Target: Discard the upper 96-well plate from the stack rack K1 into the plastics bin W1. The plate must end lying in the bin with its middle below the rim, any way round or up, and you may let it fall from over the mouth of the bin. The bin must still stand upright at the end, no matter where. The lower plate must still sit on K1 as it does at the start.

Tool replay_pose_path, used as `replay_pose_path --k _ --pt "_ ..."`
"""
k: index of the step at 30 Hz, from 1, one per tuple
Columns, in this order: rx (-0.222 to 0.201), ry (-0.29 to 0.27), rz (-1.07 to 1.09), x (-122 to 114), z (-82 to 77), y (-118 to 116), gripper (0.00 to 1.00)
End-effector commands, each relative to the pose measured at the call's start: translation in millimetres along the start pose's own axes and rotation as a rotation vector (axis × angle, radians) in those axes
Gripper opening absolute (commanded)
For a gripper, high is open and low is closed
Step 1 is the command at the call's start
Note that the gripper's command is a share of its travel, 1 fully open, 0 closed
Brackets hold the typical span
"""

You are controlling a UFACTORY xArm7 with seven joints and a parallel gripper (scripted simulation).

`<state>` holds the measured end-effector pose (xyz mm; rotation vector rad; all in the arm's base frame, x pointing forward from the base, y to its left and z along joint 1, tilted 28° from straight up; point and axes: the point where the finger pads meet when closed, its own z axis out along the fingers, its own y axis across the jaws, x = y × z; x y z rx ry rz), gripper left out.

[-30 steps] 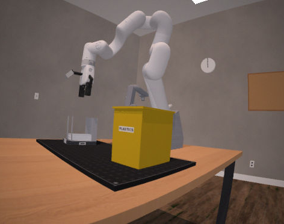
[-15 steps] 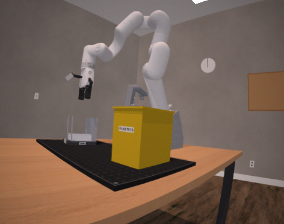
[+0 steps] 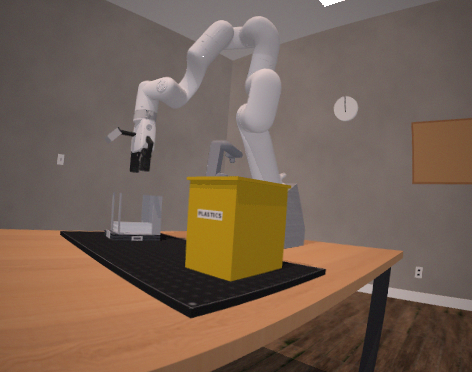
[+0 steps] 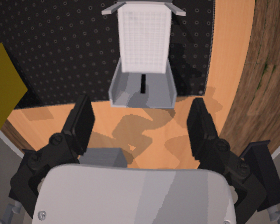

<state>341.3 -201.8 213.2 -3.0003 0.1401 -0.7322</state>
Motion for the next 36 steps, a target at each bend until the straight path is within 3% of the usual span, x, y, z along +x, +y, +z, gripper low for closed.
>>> replay_pose_path --k 1,36 --pt "-0.002 0.004 0.000 1 6.8 1 1.00" --pt "-0.002 0.004 0.000 2 58.7 1 1.00"
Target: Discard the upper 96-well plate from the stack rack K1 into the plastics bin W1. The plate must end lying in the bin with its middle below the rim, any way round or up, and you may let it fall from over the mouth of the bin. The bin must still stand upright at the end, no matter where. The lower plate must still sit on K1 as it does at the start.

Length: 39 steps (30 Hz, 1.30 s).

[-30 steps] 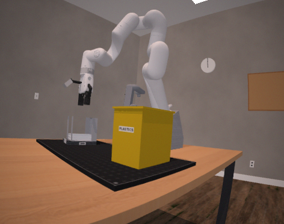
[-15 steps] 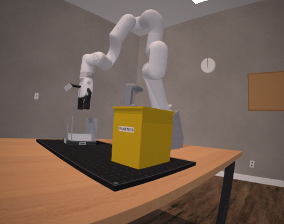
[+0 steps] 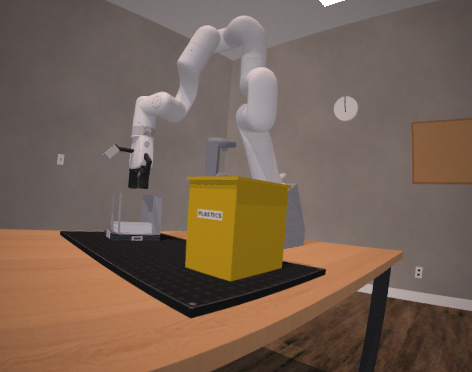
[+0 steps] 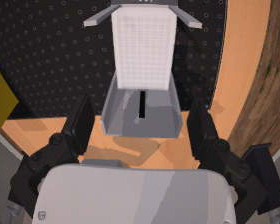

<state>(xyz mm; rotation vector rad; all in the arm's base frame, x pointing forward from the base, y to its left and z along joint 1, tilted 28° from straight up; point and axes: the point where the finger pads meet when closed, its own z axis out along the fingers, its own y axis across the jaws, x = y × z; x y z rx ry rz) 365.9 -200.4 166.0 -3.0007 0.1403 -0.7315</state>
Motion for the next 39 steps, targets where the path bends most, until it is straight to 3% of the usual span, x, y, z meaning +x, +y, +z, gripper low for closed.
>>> replay_pose_path --k 1,39 --pt "-0.001 0.004 0.000 1 7.1 1 1.00" --pt "-0.001 0.004 0.000 2 60.5 1 1.00"
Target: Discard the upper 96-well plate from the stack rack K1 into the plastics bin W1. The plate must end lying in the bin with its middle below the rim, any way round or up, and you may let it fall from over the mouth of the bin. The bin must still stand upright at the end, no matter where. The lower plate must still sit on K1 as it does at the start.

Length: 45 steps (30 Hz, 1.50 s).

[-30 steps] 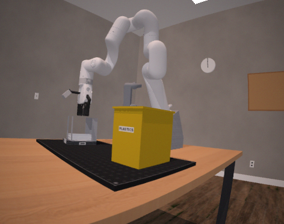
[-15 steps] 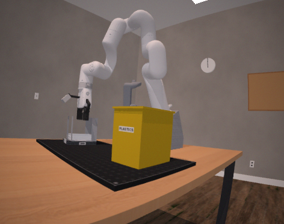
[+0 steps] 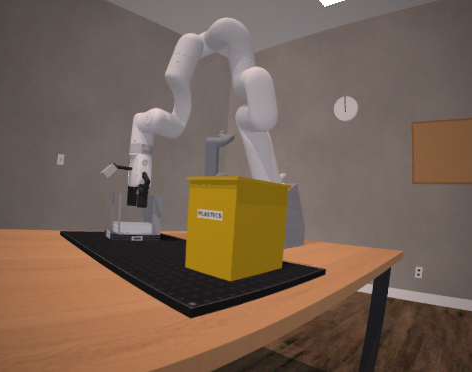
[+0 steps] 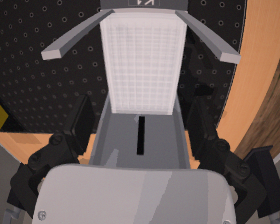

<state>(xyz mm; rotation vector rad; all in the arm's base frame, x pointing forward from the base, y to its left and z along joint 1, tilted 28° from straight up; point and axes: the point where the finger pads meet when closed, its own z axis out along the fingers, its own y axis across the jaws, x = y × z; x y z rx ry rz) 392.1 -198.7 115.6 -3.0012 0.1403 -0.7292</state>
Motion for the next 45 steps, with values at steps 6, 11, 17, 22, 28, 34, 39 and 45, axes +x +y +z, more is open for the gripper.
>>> replay_pose_path --k 6,11,17,22,28,34,39,45 --pt "-0.001 0.005 0.000 2 13.7 1 1.00" --pt "-0.001 0.005 0.000 2 22.1 1 1.00" --pt "-0.001 0.005 0.000 2 28.7 1 1.00" --pt "-0.001 0.005 0.000 2 37.1 1 1.00" --pt "-0.001 0.005 0.000 2 37.8 1 1.00" --pt "-0.001 0.005 0.000 2 37.7 1 1.00" --pt "-0.001 0.005 0.000 2 39.1 1 1.00" --pt "-0.001 0.005 0.000 2 43.1 1 1.00"
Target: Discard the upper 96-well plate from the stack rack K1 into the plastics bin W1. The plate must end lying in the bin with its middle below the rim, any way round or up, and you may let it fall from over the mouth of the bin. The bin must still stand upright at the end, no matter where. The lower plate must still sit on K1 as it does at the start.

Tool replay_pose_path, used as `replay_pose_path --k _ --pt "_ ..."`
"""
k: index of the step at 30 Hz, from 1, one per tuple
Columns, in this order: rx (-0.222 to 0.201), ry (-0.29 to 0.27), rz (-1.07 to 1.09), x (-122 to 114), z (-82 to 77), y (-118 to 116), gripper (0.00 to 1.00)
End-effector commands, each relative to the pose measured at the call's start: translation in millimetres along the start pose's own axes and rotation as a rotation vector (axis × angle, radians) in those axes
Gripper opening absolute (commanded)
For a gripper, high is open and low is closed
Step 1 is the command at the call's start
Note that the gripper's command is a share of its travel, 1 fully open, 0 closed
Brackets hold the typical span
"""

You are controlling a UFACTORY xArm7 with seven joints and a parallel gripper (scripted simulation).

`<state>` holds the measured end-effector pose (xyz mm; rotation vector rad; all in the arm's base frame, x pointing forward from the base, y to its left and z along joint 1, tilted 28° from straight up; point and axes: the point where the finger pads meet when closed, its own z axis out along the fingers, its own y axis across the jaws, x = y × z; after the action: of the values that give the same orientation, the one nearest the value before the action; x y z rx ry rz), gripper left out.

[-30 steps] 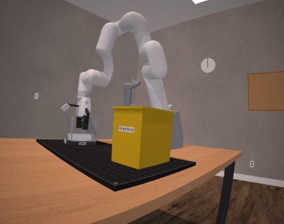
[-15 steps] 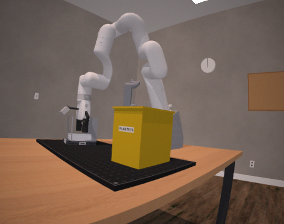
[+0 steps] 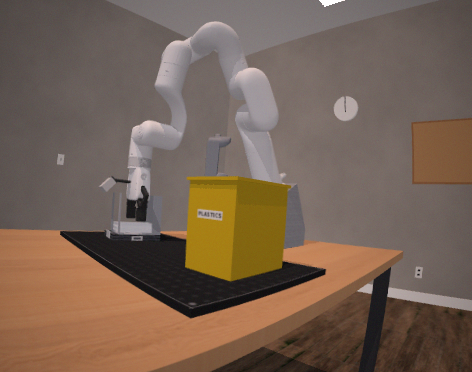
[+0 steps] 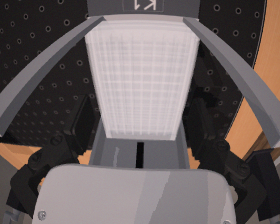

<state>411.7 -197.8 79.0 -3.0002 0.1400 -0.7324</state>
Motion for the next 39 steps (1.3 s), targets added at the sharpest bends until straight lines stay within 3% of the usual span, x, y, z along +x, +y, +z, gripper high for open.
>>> replay_pose_path --k 1,26,39 --pt "-0.002 0.003 0.000 1 2.2 1 1.00" --pt "-0.002 0.003 0.000 1 16.2 1 1.00" --pt "-0.002 0.003 0.000 1 16.2 1 1.00"
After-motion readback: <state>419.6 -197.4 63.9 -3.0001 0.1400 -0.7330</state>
